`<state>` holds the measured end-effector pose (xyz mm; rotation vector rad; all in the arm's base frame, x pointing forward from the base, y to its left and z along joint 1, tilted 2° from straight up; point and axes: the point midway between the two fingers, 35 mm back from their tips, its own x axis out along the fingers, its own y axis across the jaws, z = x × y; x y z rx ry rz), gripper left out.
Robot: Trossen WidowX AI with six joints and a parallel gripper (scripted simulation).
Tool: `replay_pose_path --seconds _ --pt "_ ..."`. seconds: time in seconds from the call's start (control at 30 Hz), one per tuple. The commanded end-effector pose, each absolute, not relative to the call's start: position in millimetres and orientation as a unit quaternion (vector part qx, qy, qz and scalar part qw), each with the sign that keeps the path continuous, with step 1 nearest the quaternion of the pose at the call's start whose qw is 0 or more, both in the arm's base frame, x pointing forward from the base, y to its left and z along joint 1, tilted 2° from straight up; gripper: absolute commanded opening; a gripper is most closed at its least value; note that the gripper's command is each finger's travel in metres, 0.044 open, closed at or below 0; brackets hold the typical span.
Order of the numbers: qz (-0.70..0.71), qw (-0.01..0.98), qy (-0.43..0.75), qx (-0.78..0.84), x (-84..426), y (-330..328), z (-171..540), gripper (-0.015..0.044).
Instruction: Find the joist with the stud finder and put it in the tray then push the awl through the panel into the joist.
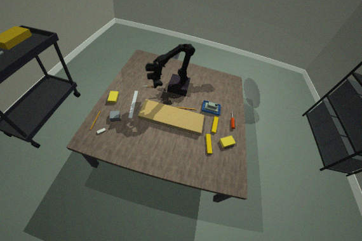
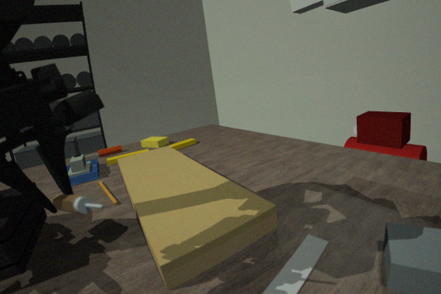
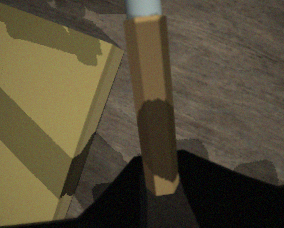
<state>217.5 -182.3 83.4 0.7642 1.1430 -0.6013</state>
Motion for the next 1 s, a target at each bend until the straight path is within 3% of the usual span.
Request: replay_pose_path --seconds 0.0,0.97 --pt "-0.296 0.724 0.468 0.412 227 -184 88 0.0" --pt "-0.298 0.527 0.179 0.776 270 -194 126 0.0"
